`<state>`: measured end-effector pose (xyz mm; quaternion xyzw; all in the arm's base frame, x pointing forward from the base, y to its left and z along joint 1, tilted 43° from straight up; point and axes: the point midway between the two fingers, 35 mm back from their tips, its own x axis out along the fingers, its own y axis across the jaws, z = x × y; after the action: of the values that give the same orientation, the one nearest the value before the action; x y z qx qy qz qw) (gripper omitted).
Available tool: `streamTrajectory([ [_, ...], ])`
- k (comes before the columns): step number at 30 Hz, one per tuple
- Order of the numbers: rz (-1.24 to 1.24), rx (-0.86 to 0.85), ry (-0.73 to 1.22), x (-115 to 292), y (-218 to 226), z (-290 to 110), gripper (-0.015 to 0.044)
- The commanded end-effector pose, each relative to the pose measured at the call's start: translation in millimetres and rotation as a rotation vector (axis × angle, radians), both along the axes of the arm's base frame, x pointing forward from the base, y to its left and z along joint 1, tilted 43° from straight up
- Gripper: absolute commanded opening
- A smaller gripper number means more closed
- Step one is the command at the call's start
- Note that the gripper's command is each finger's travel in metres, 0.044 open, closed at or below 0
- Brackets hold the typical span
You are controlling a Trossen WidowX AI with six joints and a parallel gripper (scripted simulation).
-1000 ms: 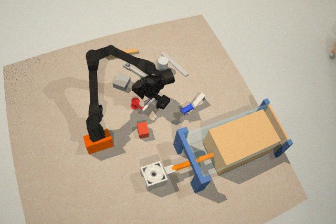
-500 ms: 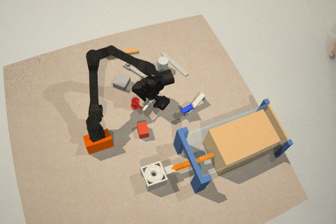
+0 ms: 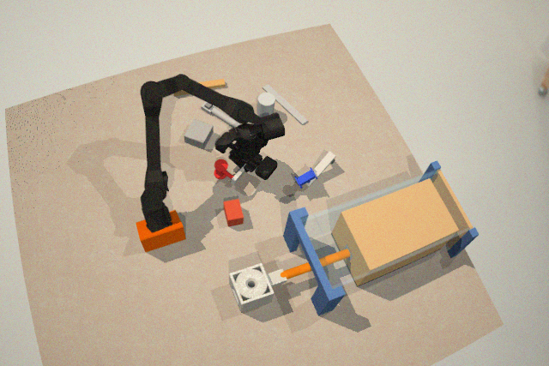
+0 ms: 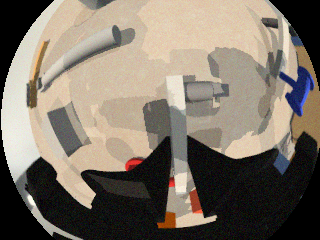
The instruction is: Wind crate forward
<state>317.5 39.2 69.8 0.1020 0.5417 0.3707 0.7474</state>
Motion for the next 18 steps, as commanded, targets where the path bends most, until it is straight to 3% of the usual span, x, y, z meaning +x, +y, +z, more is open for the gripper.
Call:
streamTrajectory([
  [1, 0.002, -0.003, -0.003, 1, 0, 0, 0.0000],
  [8, -0.011, -0.007, 0.001, 3, -17, 15, 0.0000],
  [18, -0.073, -0.001, 0.025, -18, -98, 105, 0.0000],
])
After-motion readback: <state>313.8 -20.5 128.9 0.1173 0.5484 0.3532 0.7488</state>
